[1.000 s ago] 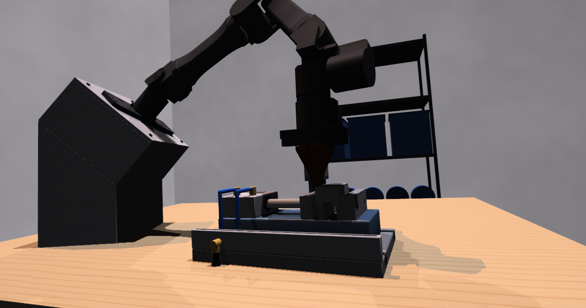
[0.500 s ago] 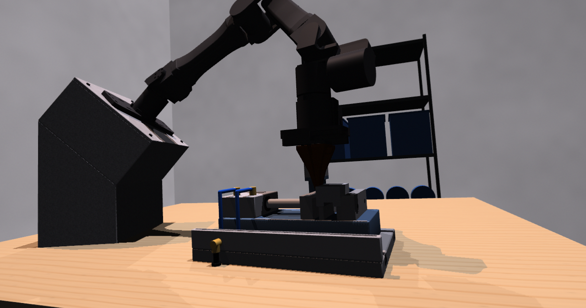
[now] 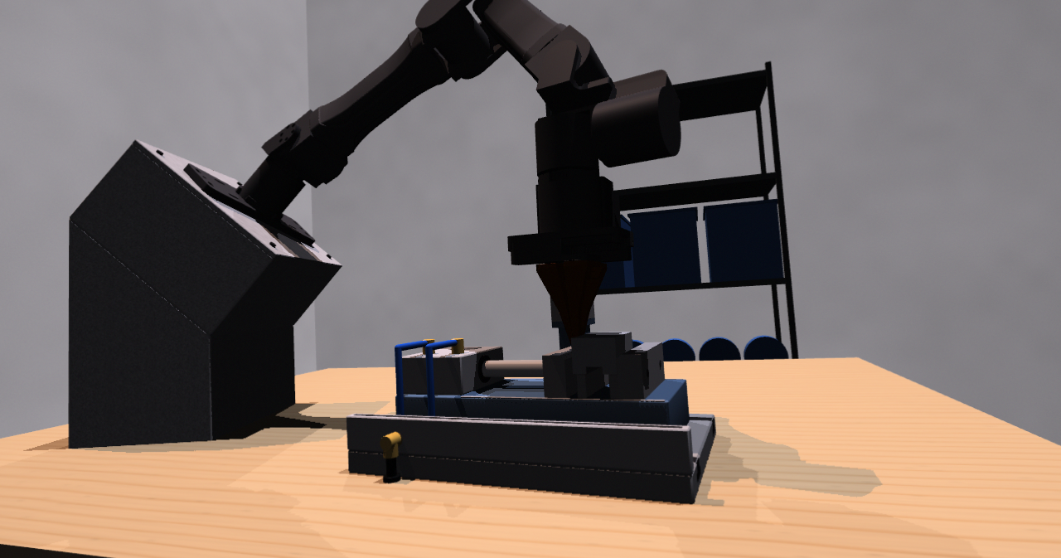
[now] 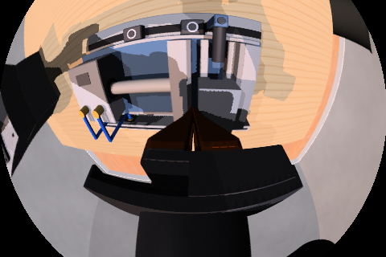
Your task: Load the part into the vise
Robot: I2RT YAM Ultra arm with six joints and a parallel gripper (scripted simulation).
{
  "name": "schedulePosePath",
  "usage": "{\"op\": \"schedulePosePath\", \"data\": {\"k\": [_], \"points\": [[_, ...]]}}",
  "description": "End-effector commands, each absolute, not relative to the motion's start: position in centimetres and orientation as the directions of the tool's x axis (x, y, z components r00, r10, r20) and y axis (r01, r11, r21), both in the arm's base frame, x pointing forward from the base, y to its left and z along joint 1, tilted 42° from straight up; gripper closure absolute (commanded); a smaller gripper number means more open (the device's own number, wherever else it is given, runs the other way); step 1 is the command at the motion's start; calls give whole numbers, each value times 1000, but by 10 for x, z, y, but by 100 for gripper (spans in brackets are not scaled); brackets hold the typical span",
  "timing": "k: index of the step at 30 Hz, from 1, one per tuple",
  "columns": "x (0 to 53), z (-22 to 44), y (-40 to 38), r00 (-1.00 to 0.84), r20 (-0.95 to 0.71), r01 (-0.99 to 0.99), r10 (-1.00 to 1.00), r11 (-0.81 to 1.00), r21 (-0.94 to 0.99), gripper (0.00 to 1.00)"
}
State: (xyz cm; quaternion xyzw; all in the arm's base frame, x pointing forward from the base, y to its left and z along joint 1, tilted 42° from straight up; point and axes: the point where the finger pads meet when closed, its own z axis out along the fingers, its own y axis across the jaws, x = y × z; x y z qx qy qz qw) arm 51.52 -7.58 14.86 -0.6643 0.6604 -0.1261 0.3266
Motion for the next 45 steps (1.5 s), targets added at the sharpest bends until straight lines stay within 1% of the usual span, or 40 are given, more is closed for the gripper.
{"op": "schedulePosePath", "data": {"k": [1,8,10,29,45], "points": [[525,166,-80,104,-251,-762,-962,85,-643,100],[522,176,-80,109,-243,-749,-964,82,-657,100],[514,160,-78,99,-258,-773,-961,89,-629,100],[506,158,-81,102,-249,-763,-963,85,-641,100],[497,154,-80,95,-262,-783,-960,90,-615,100]]}}
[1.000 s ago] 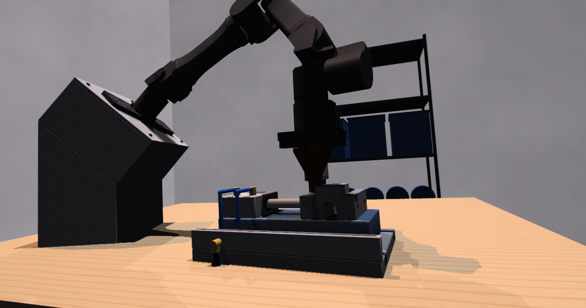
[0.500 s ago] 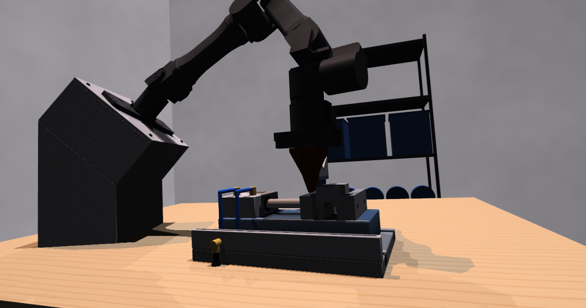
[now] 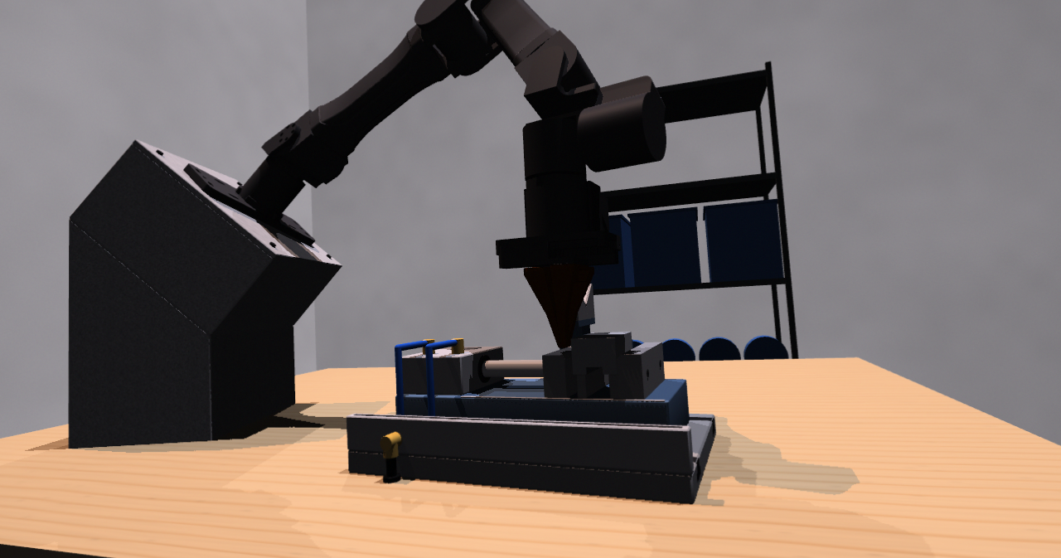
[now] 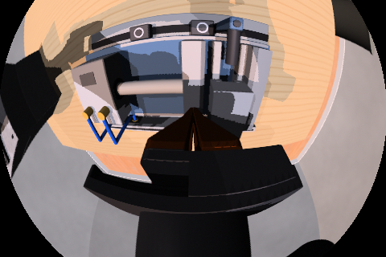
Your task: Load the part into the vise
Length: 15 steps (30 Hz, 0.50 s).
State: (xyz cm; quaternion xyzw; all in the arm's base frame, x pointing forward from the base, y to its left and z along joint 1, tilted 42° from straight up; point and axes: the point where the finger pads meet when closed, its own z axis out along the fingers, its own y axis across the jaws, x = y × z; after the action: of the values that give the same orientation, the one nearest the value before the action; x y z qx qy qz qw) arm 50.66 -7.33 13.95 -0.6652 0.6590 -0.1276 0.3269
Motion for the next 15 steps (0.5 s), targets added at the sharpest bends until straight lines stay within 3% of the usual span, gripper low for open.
{"op": "schedulePosePath", "data": {"k": [1,15], "points": [[499,161,-82,98,-256,-775,-962,88,-626,100],[487,188,-90,104,-246,-761,-964,82,-643,100]]}}
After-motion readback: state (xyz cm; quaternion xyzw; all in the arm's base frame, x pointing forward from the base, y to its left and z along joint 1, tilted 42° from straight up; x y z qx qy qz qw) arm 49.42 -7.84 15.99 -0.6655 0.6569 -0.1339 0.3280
